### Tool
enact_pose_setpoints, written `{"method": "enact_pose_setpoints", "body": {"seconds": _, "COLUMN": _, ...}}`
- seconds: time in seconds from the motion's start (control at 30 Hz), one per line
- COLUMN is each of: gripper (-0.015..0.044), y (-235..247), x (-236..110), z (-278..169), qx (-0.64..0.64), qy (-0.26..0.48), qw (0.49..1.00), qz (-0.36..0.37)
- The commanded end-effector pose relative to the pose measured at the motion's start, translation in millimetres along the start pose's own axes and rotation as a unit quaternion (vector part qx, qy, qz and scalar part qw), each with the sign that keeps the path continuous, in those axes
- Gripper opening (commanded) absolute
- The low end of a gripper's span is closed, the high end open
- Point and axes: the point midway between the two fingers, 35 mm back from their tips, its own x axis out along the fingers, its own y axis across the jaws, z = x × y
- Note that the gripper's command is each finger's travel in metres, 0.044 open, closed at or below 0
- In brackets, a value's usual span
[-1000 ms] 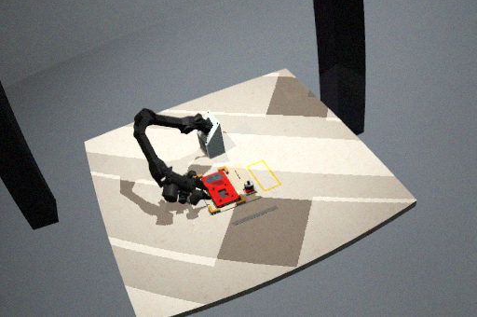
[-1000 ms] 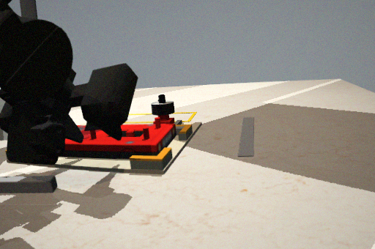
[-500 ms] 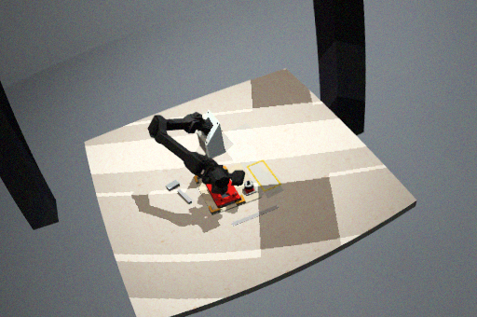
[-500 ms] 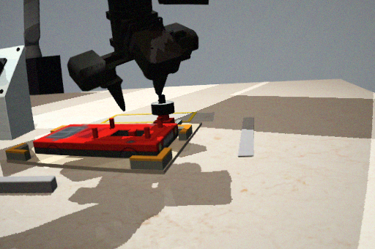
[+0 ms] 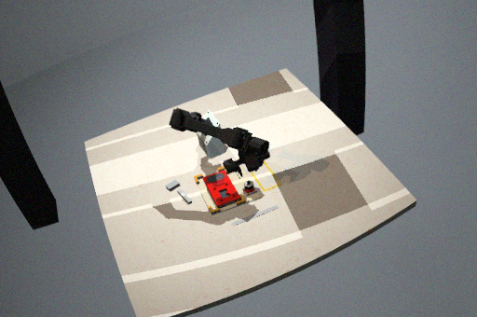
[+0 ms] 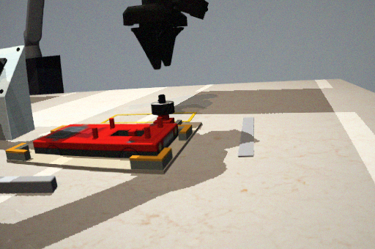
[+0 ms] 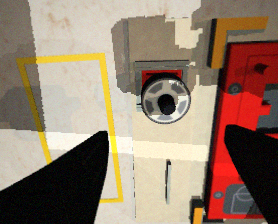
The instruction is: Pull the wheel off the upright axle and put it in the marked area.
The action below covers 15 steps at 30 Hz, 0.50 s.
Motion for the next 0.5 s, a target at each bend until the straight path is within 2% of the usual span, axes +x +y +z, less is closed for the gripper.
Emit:
{"method": "enact_pose_setpoints", "body": {"seconds": 0.0, "gripper": 0.03, "y": -0.8, "x": -2.1, "z": 2.4, "qx": -0.006, "qy": -0.006, "qw": 1.0, "qz": -0.006}}
{"method": "enact_pose_setpoints", "body": {"seconds": 0.27, "gripper": 0.03, "y": -5.3, "x": 2.1, "z": -4.3, "qx": -0.007, "qy": -0.006, "qw": 1.0, "qz": -0.006}}
{"method": "enact_pose_setpoints", "body": {"seconds": 0.47, "gripper": 0.03, "y": -5.3, "x": 42.3, "z": -2.3, "qx": -0.007, "qy": -0.006, "qw": 1.0, "qz": -0.006}}
